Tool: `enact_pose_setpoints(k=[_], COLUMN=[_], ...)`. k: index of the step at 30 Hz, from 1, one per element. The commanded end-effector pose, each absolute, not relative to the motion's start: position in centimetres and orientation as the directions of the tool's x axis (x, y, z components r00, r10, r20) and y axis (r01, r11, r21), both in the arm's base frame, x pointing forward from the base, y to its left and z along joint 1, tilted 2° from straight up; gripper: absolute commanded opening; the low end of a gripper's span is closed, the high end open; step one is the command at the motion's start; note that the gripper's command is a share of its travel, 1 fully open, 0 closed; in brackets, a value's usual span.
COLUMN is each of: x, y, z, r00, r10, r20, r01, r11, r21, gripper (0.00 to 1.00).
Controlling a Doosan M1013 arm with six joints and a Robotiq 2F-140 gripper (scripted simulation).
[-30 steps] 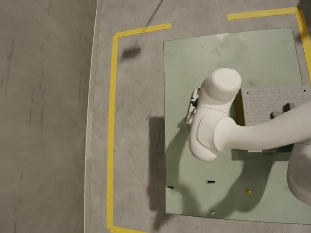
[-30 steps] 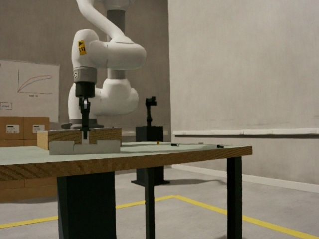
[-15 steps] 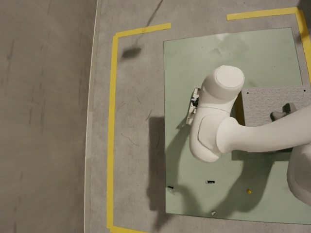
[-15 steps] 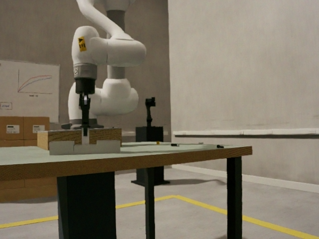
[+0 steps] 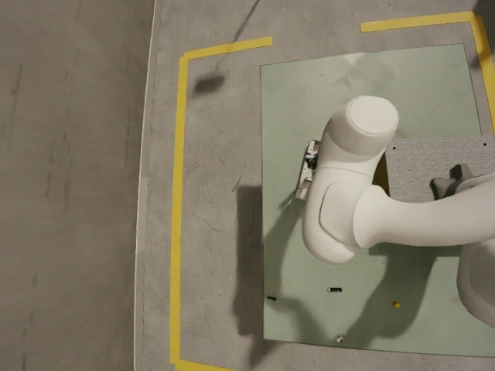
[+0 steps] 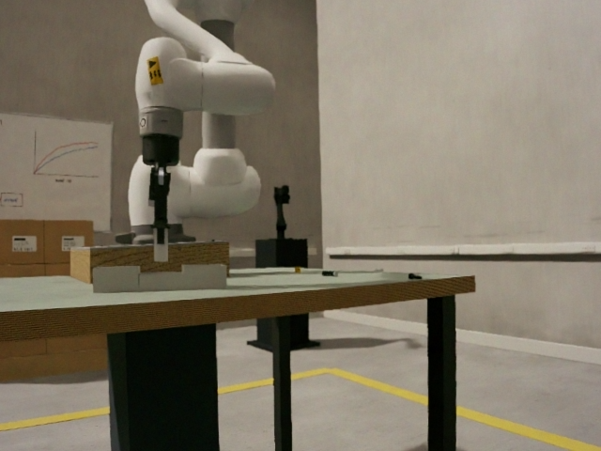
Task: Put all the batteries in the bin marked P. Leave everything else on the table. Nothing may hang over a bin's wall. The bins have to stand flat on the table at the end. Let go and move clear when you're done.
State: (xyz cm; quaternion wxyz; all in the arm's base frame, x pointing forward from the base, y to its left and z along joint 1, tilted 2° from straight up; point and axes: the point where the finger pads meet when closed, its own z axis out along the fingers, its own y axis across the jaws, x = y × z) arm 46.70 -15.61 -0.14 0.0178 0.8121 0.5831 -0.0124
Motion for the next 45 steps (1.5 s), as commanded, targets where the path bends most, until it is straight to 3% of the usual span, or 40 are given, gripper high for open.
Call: enact_pose_setpoints(k=[1,7,19,21,30,38,45], x=[46.7,46.7,45.8,45.8,45.1,44.7,44.1], y=[-15.6,-15.5,-5.6,-5.6,1.9,6.9,12.7], z=[1.2,1.2,0.9,0.9,0.7,0.6,0.4], r00=[0.32,0.32,-0.132,-0.132,-0.467,-0.632,-0.824], r10=[0.947,0.947,0.99,0.99,0.883,0.774,0.565], r20=[-0.041,-0.041,-0.046,-0.046,-0.043,-0.039,-0.032], r01=[0.947,0.947,0.991,0.991,0.884,0.775,0.566], r11=[-0.32,-0.32,0.131,0.131,0.466,0.631,0.823], r21=[0.015,0.015,-0.005,-0.005,-0.021,-0.029,-0.039], gripper=[0.23,0.23,0.26,0.26,0.26,0.26,0.26])
